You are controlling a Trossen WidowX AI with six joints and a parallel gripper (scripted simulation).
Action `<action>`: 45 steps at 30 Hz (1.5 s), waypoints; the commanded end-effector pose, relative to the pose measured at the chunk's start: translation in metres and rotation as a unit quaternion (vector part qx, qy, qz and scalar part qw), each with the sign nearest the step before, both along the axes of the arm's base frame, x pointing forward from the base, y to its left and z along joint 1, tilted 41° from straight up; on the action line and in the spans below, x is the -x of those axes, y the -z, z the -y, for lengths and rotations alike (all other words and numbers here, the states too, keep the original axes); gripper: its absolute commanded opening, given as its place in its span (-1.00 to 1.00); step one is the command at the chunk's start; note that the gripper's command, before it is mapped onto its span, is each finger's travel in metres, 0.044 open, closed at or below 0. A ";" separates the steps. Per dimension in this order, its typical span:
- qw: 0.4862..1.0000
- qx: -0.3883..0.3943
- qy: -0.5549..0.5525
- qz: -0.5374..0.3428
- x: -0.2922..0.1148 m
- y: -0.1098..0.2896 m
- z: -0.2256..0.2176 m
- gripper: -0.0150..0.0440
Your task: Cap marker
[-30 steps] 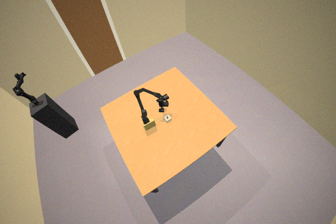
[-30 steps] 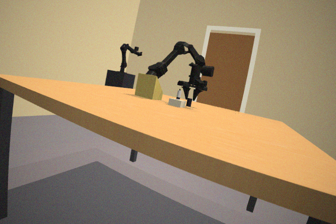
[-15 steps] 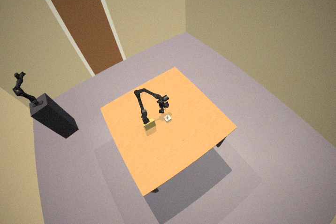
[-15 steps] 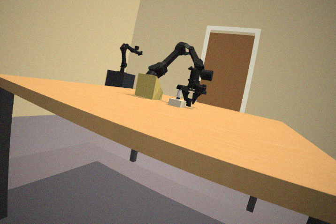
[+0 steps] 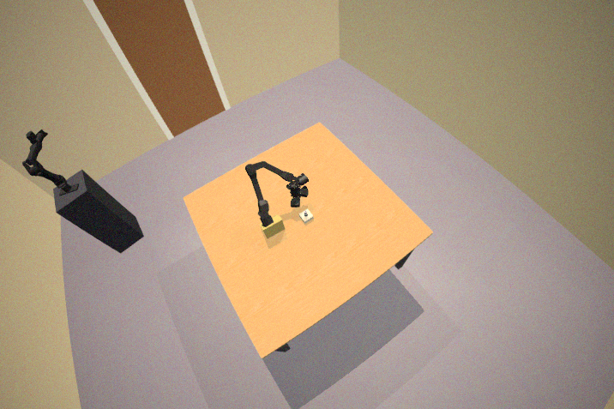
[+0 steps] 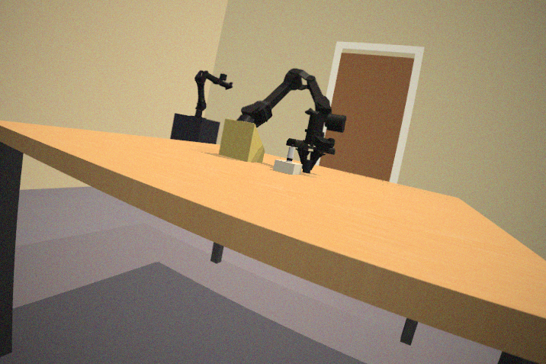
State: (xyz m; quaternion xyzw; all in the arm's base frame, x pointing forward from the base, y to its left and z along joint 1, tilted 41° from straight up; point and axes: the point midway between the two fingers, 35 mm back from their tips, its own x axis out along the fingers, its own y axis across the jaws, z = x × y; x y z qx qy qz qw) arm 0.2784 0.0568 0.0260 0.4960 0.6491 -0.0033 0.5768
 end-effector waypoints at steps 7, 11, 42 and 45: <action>1.000 -0.001 0.001 -0.002 0.002 -0.014 0.013 -0.49; 1.000 0.000 0.001 -0.002 0.003 -0.021 0.020 -0.49; 1.000 0.012 0.005 -0.005 0.013 -0.024 0.093 -0.49; 1.000 0.013 0.005 -0.005 0.015 -0.021 0.102 -0.49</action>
